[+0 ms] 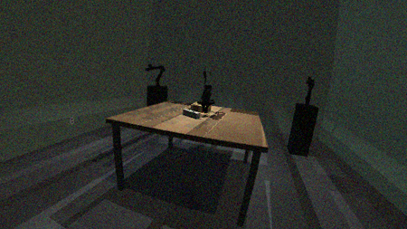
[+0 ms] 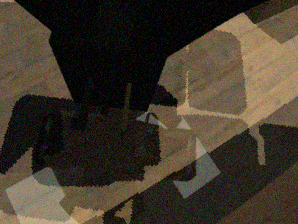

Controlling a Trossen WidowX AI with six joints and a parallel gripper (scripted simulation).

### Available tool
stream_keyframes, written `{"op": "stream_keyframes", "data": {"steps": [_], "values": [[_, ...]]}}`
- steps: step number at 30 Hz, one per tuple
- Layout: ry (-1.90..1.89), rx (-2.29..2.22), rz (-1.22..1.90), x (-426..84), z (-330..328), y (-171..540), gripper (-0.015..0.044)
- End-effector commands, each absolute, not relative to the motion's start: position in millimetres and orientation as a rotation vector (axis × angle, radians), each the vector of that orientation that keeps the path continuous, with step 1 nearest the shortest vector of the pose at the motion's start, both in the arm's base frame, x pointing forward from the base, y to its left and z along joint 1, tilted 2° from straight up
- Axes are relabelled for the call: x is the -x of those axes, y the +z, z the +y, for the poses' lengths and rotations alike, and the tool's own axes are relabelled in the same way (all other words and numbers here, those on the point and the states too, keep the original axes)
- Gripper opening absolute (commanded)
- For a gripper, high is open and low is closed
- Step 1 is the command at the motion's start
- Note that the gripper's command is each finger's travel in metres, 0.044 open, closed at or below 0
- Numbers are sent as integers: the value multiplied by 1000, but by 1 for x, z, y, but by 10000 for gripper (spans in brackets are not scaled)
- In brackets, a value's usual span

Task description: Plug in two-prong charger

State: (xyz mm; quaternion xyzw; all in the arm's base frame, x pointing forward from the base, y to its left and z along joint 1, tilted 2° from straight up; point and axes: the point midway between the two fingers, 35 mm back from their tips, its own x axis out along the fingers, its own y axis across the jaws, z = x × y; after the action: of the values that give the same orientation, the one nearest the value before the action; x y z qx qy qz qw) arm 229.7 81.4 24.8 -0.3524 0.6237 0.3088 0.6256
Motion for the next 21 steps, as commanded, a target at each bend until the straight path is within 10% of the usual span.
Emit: {"op": "stream_keyframes", "data": {"steps": [1, 21], "values": [[652, 738, 1456, -229, 77, 21, 0], [346, 393, 1536, -233, 52, 10, 0]]}}
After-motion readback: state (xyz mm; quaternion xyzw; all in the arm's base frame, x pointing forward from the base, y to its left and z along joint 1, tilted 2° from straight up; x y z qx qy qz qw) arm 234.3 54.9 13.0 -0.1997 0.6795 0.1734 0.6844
